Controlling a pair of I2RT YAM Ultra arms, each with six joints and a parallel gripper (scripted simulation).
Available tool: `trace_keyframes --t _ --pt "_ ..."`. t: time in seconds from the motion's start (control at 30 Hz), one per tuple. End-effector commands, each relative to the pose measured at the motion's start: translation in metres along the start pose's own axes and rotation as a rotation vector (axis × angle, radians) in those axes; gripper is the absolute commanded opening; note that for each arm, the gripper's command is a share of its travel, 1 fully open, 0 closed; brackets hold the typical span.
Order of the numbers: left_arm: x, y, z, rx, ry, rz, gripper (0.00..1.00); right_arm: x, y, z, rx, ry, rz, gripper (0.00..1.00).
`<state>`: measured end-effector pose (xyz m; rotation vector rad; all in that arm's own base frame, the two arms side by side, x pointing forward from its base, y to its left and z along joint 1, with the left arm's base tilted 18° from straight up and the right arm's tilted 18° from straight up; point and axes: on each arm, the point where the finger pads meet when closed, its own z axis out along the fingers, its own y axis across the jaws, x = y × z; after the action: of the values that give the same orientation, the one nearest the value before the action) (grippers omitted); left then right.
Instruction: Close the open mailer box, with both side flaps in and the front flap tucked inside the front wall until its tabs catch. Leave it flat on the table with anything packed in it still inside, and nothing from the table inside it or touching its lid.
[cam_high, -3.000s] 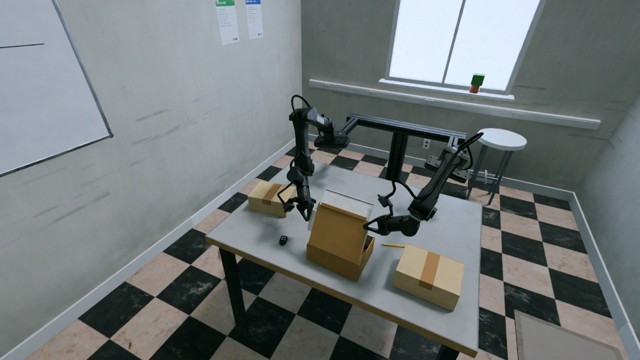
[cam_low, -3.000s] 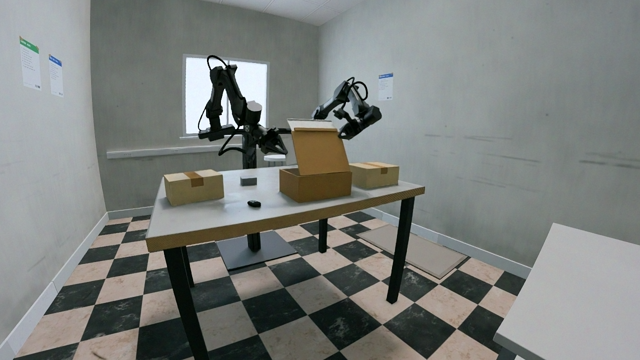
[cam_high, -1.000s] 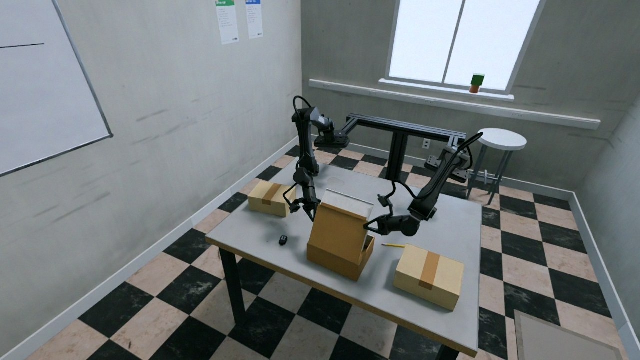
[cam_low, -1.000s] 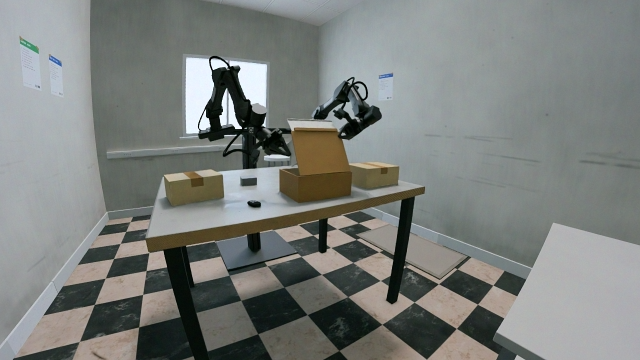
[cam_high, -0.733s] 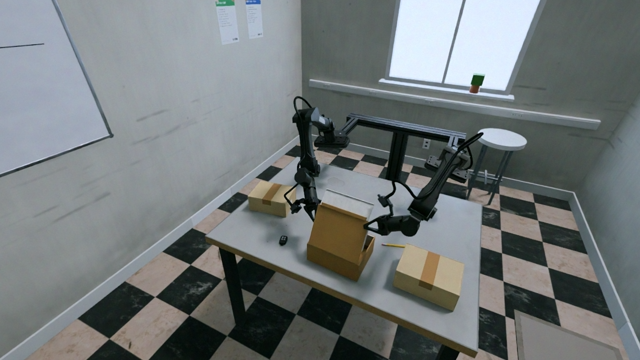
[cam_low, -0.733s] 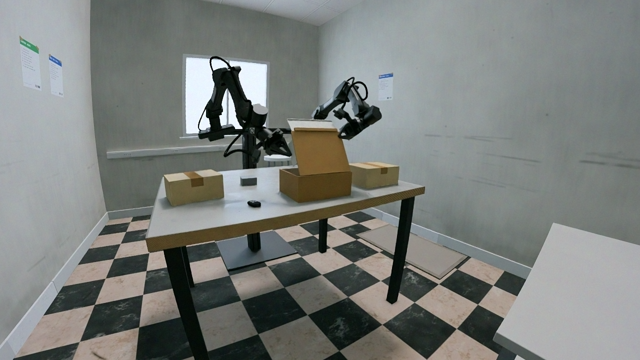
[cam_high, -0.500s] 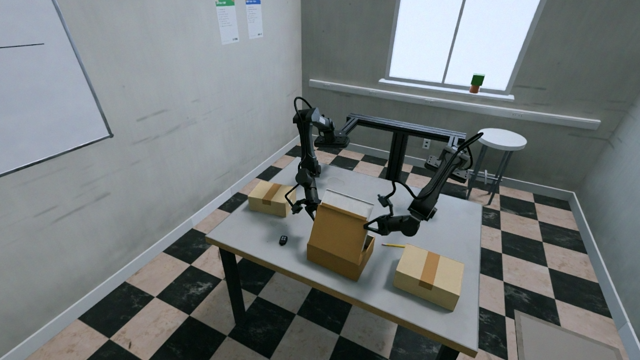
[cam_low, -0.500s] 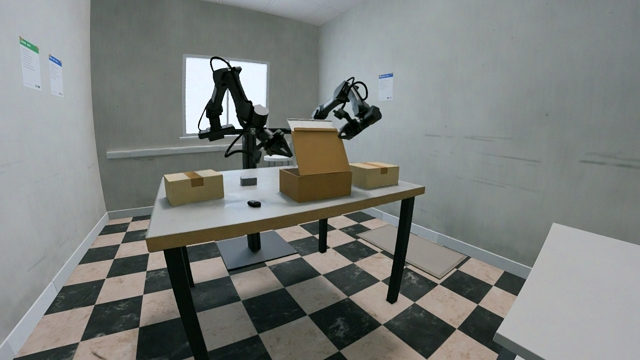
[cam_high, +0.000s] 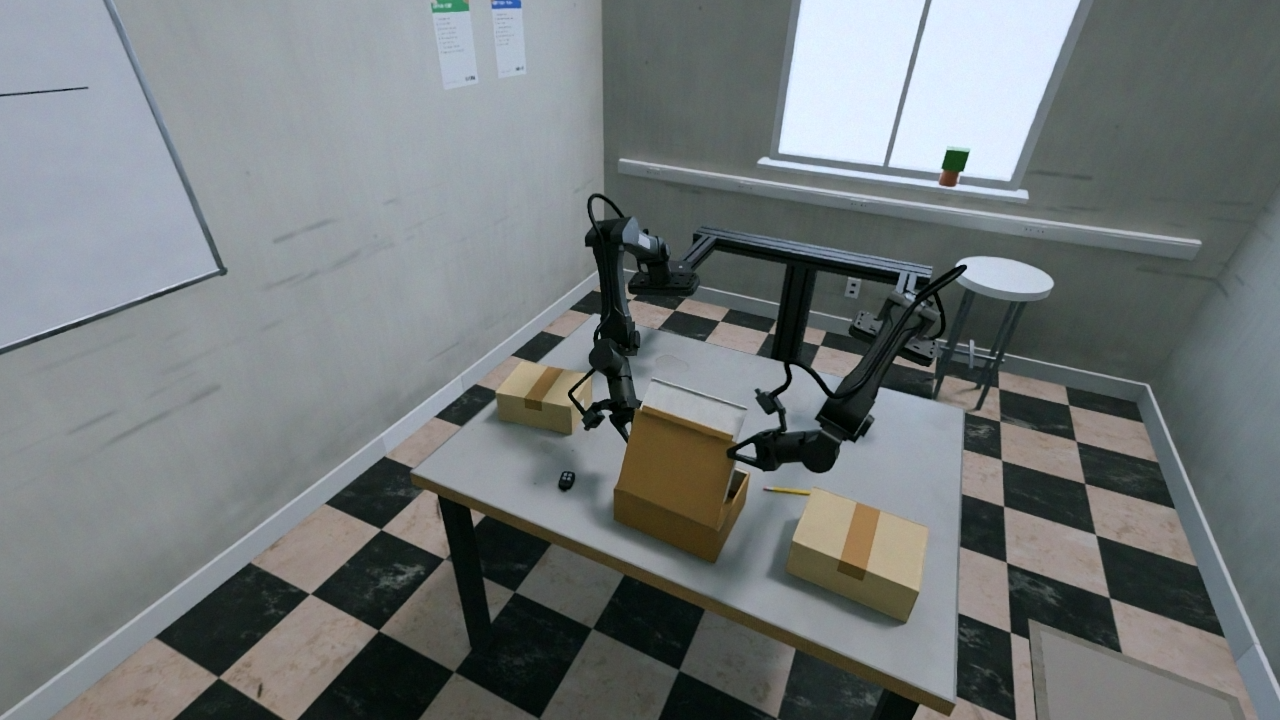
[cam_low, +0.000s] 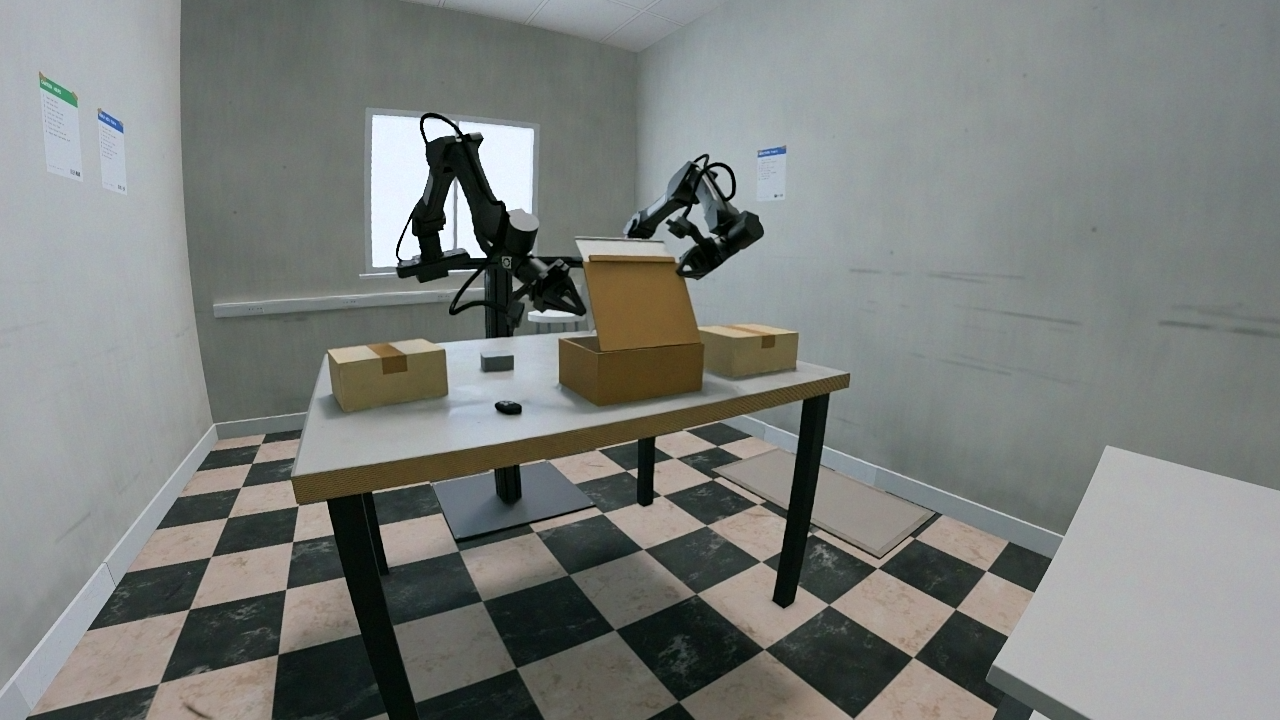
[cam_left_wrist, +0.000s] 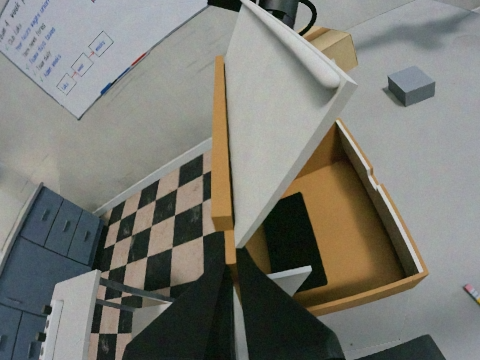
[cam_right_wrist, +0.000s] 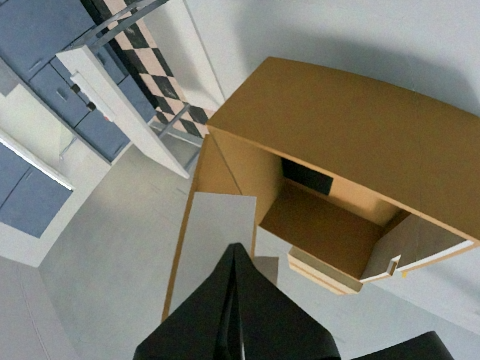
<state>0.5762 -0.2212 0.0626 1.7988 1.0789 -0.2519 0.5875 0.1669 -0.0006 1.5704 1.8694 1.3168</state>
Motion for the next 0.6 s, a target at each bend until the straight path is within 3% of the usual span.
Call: trace_keyframes --t 0.0,0.07,0.17,0.43,0.47,0.57 --pt "-0.019 0.014 0.005 -0.010 -0.033 0.042 0.01 0.006 0.028 -0.004 -0.028 0.039 -0.023 0.01" --pt "-0.019 0.014 0.005 -0.010 -0.033 0.042 0.01 0.009 0.053 -0.014 -0.069 0.042 -0.034 0.01" --pt "-0.019 0.014 0.005 -0.010 -0.033 0.042 0.01 0.006 0.060 -0.017 -0.075 0.038 -0.036 0.01" --pt "-0.019 0.014 0.005 -0.010 -0.033 0.042 0.01 0.000 0.071 -0.020 -0.083 0.032 -0.037 0.01" --pt "-0.019 0.014 0.005 -0.010 -0.033 0.042 0.01 0.001 0.048 -0.008 -0.037 0.039 -0.031 0.01" --pt "-0.019 0.014 0.005 -0.010 -0.033 0.042 0.01 -0.009 0.066 -0.017 -0.066 0.024 -0.029 0.01"
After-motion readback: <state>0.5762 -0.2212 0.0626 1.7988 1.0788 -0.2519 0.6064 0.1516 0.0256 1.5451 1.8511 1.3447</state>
